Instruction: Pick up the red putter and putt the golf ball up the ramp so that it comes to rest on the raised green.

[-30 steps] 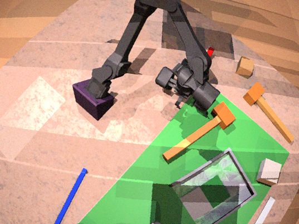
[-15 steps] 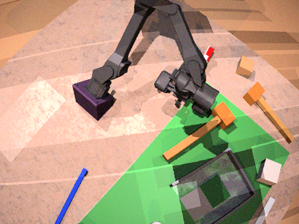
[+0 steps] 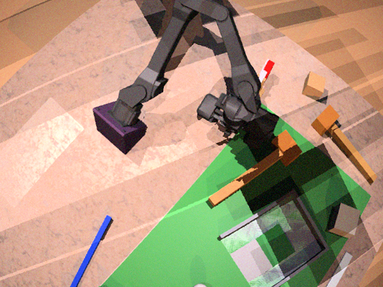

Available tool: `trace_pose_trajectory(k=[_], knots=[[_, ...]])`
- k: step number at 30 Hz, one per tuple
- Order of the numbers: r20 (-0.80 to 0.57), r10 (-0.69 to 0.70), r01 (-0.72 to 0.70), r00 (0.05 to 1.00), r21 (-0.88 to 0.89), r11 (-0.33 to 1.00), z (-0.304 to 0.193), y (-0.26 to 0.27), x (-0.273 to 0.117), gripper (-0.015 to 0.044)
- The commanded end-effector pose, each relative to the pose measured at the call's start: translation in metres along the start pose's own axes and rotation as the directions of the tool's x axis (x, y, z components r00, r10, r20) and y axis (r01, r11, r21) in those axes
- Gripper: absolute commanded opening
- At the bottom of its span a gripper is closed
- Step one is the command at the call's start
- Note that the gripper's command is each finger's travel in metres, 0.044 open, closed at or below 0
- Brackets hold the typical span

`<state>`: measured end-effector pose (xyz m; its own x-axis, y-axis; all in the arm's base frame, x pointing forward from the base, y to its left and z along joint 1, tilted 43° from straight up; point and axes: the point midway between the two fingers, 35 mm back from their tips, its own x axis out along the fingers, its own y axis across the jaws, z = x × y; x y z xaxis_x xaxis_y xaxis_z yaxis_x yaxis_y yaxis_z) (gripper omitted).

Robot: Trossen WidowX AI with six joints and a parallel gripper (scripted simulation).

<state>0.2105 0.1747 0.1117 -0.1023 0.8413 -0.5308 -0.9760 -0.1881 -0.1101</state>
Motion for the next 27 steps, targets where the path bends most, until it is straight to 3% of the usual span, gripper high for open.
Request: trace_pose_trajectory(k=[1,13,27], knots=[[0.0,0.0,0.0,1.0,-0.001,1.0,0.0,0.0,0.0,0.0335],[0.0,0.0,0.0,1.0,-0.001,1.0,0.0,0.0,0.0,0.002],[-0.014,0.0,0.0,1.0,0.0,1.0,0.003,-0.004,-0.023,0.0]])
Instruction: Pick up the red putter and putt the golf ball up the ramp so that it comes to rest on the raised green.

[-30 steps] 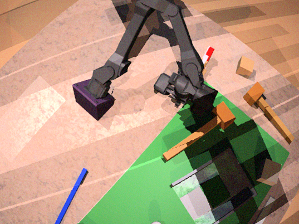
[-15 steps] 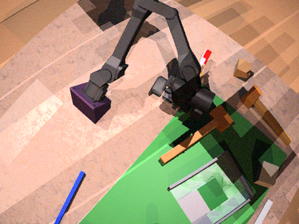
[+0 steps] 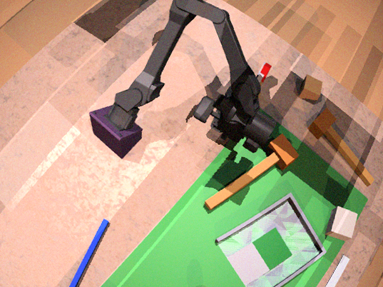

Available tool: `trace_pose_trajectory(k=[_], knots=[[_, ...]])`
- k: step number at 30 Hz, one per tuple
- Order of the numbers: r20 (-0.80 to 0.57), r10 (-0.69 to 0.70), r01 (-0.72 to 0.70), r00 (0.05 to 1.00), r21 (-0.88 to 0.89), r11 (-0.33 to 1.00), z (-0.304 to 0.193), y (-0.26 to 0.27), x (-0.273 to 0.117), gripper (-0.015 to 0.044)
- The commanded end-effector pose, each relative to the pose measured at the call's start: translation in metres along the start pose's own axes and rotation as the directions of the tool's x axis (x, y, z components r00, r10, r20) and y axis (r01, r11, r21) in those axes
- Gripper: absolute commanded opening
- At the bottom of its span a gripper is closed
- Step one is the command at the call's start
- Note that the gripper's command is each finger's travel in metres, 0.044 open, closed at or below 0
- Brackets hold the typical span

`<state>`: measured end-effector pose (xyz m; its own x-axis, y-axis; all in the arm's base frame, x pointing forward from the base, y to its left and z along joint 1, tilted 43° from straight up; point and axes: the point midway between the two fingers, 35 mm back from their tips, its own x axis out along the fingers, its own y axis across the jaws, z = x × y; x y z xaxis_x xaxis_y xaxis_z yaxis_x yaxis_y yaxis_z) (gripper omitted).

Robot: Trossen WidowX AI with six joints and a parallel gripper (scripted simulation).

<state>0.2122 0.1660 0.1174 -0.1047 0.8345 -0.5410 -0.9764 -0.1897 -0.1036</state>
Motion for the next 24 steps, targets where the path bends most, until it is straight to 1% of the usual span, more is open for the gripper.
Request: trace_pose_trajectory(k=[1,16,19,20,24], knots=[[-0.004,-0.005,0.005,1.0,-0.004,1.0,0.003,-0.004,-0.017,0.0],[0.006,-0.003,0.003,1.0,-0.002,1.0,0.023,0.0,-0.083,0.0],[0.008,-0.004,0.004,1.0,-0.002,1.0,0.024,0.0,-0.086,0.0],[-0.001,-0.006,0.006,1.0,0.002,1.0,0.02,-0.001,-0.079,0.0],[-0.032,-0.013,0.014,0.999,0.058,0.998,0.007,-0.007,-0.082,0.0]])
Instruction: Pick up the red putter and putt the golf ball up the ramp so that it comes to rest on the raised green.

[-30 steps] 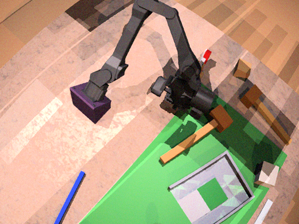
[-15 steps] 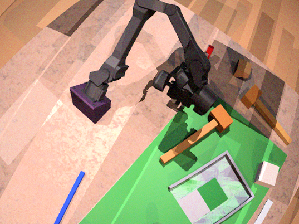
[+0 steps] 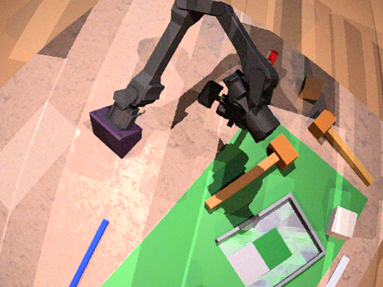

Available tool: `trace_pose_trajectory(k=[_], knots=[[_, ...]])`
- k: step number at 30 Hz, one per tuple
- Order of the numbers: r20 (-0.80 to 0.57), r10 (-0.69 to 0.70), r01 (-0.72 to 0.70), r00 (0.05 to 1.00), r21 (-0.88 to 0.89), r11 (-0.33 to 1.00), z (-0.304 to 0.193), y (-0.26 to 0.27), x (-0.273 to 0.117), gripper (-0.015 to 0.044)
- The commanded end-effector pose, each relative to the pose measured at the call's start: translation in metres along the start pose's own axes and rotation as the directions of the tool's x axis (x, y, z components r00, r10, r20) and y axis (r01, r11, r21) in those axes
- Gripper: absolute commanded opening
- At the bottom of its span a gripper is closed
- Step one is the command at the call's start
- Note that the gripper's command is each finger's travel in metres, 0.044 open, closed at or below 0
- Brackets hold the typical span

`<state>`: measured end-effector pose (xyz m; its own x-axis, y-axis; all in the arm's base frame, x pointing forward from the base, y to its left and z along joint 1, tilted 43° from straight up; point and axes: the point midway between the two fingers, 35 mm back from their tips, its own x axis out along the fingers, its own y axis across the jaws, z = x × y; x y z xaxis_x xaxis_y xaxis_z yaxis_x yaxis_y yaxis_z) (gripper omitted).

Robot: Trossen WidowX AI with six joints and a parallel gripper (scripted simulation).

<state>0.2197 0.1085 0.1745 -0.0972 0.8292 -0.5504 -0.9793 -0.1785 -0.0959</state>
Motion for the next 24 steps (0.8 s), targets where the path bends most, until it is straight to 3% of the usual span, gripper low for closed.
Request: trace_pose_trajectory(k=[1,12,24], knots=[[-0.035,-0.01,0.013,0.999,0.071,0.997,-0.016,-0.007,-0.004,0.0],[-0.137,-0.037,0.096,0.99,0.451,0.887,-0.086,-0.029,-0.032,0.0],[-0.209,-0.041,0.193,0.977,0.789,0.584,-0.166,-0.03,-0.065,0.0]])
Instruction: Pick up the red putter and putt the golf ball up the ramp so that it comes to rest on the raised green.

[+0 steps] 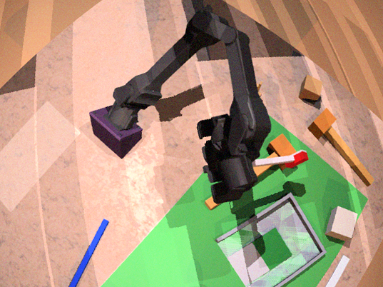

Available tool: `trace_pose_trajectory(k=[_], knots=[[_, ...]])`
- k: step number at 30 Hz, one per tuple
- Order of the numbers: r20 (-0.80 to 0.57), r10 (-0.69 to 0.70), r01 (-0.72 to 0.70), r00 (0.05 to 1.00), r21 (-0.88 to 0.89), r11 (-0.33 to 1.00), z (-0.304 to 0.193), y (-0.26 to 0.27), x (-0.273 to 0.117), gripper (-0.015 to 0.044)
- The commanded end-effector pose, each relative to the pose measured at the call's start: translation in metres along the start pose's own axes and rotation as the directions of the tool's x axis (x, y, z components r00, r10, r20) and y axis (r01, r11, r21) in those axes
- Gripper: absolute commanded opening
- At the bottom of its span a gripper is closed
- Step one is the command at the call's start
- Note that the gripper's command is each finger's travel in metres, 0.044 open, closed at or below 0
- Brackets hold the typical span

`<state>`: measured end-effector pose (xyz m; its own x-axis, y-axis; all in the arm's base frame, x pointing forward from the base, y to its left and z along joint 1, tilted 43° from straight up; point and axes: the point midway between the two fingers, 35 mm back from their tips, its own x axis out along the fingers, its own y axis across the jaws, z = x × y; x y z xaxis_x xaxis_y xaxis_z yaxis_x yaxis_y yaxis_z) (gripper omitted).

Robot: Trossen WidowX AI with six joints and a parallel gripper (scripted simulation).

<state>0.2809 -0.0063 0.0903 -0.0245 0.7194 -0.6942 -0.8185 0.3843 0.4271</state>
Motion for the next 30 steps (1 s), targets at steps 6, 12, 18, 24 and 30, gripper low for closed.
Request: trace_pose_trajectory(k=[6,12,18,24,30], knots=[[-0.033,-0.031,0.041,0.999,0.364,0.93,-0.054,-0.043,-0.013,0.0],[-0.052,-0.039,0.061,0.998,0.568,0.821,-0.094,-0.064,-0.02,0.0],[-0.067,-0.039,0.076,0.997,0.741,0.667,-0.136,-0.079,-0.024,0.0],[-0.077,-0.033,0.083,0.996,0.873,0.48,-0.18,-0.089,-0.025,0.0],[-0.081,-0.025,0.085,0.996,0.942,0.325,-0.214,-0.094,-0.024,0.0]])
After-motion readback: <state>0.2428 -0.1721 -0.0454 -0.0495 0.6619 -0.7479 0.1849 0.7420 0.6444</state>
